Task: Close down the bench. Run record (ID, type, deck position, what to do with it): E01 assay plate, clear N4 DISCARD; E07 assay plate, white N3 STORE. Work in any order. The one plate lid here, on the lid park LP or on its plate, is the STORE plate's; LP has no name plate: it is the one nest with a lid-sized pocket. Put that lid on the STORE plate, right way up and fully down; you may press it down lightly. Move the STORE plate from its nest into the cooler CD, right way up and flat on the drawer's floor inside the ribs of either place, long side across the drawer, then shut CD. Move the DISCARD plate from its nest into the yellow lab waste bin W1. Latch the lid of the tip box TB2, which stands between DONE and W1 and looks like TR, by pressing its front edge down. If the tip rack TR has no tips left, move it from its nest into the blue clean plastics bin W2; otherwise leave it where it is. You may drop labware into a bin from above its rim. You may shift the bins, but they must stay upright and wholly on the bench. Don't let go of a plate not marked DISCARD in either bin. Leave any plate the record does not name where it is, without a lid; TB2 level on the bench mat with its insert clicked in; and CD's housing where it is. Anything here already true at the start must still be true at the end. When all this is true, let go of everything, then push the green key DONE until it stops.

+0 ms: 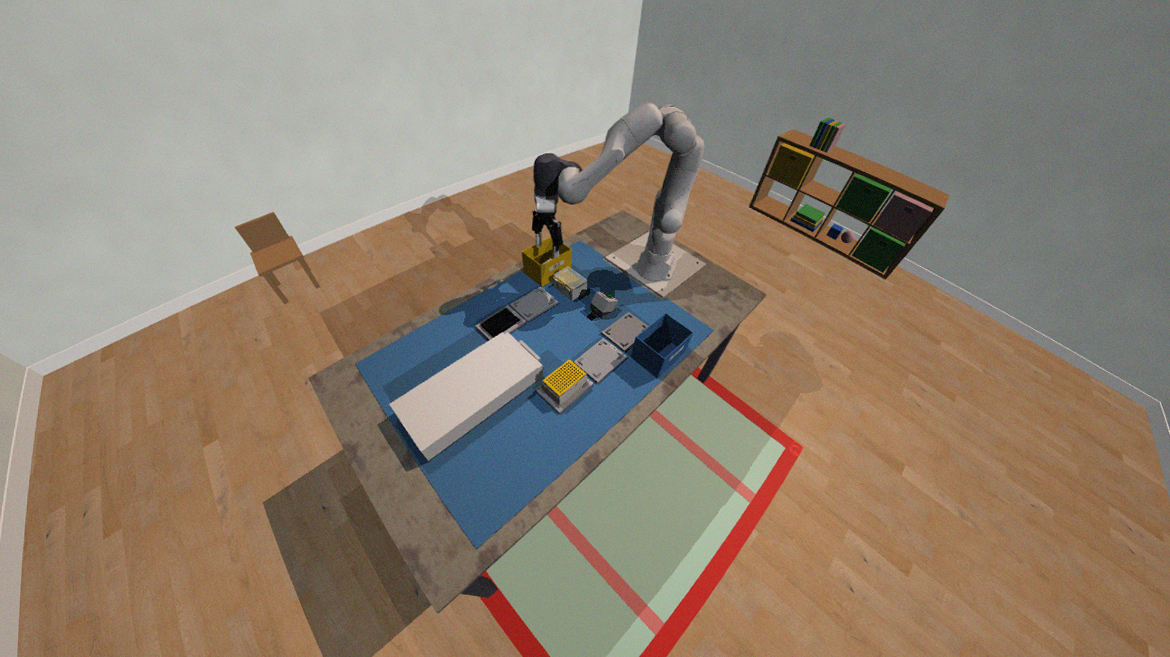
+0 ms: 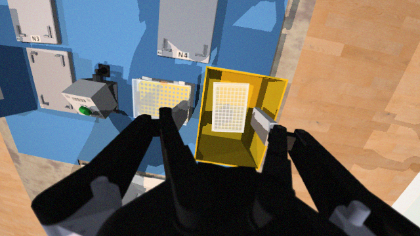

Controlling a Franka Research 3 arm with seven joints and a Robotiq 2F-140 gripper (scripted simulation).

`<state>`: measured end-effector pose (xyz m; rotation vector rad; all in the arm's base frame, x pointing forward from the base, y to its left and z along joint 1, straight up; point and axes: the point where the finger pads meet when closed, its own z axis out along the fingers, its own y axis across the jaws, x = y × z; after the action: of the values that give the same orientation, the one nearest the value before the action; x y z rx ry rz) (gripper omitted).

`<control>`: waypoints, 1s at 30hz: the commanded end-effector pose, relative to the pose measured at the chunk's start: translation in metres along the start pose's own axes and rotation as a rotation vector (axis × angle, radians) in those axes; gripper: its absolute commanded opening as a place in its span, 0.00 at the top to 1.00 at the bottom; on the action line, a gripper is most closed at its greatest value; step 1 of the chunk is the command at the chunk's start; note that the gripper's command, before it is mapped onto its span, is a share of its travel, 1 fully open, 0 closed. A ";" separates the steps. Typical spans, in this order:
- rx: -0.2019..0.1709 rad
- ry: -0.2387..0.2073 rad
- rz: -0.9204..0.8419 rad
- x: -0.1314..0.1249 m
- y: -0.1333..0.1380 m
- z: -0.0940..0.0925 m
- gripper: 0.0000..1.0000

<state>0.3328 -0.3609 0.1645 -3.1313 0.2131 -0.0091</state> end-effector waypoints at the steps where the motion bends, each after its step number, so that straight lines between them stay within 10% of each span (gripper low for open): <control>1: 0.001 0.002 0.024 0.009 -0.012 -0.001 0.34; 30: 0.001 0.002 0.024 0.071 -0.091 -0.004 0.34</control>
<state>0.4084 -0.2885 0.1698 -3.1366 0.1839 -0.0166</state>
